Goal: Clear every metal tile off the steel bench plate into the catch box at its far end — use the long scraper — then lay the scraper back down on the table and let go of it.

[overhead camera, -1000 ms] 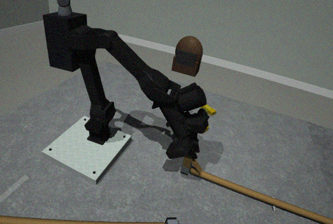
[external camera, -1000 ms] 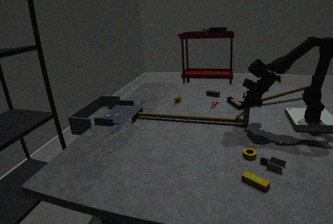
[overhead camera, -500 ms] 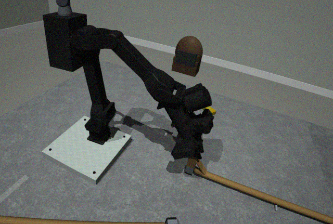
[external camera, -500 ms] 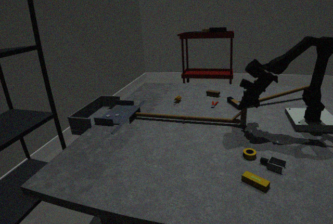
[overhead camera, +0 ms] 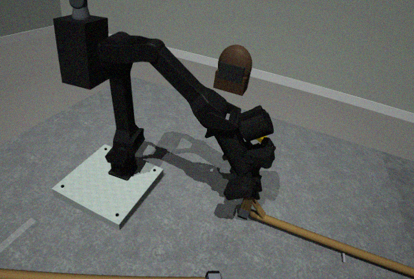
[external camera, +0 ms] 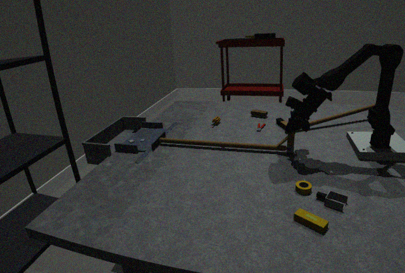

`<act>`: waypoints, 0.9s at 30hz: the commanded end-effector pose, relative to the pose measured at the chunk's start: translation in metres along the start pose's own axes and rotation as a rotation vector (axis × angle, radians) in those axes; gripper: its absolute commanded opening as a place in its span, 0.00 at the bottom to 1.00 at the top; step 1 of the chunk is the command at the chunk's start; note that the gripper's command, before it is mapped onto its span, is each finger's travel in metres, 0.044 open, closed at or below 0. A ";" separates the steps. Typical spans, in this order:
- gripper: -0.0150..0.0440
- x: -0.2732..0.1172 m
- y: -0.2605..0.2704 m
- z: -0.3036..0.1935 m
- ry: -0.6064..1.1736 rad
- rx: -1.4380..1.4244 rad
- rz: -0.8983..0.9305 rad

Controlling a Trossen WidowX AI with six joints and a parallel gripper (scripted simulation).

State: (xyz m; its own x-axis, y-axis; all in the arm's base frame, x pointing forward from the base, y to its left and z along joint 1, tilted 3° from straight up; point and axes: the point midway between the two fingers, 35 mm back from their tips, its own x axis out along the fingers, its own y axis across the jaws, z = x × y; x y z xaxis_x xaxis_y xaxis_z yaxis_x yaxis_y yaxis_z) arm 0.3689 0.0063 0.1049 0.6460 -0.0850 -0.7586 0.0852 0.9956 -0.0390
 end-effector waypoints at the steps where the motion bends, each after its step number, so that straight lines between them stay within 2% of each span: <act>1: 0.25 0.003 0.003 0.011 -0.016 0.002 0.008; 27: 0.25 0.026 0.009 0.042 -0.020 -0.001 0.012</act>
State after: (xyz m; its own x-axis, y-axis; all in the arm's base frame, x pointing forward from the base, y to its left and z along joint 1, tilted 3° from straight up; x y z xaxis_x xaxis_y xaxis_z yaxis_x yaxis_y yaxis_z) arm 0.4088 0.0095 0.1074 0.6494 -0.0785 -0.7564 0.0815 0.9961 -0.0333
